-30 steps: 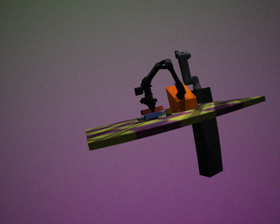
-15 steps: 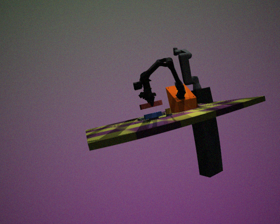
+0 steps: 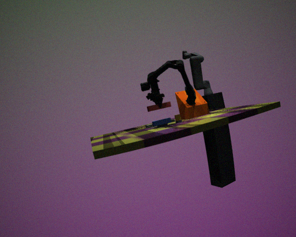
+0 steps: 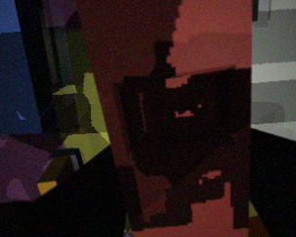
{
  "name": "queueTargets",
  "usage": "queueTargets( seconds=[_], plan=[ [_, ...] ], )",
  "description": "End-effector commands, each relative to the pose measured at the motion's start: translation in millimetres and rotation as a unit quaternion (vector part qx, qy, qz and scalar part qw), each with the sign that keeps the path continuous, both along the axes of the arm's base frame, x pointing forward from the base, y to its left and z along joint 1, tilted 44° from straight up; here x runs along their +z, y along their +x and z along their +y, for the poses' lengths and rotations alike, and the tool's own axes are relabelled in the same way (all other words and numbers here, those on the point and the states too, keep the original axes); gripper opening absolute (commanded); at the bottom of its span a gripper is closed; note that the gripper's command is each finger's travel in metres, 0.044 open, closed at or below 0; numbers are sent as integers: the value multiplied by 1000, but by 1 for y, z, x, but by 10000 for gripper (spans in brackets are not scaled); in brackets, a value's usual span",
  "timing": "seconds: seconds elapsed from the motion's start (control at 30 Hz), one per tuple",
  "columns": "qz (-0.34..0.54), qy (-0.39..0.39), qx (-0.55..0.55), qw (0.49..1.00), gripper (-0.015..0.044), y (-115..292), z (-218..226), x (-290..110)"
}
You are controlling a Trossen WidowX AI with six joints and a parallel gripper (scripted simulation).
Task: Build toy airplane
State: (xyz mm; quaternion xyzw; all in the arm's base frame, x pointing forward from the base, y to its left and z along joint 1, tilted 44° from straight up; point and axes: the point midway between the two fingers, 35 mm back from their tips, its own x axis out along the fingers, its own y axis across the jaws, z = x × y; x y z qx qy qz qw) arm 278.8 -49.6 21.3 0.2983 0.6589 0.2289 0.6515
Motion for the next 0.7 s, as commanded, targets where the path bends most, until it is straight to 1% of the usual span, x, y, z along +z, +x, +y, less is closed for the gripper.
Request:
queueTargets(
  seconds=[0.0,0.67],
  plan=[
    [0,-3,-2,1000,0,0,-7,-8],
    [14,-5,-17,1000,0,-8,-32,-68]
  ],
)
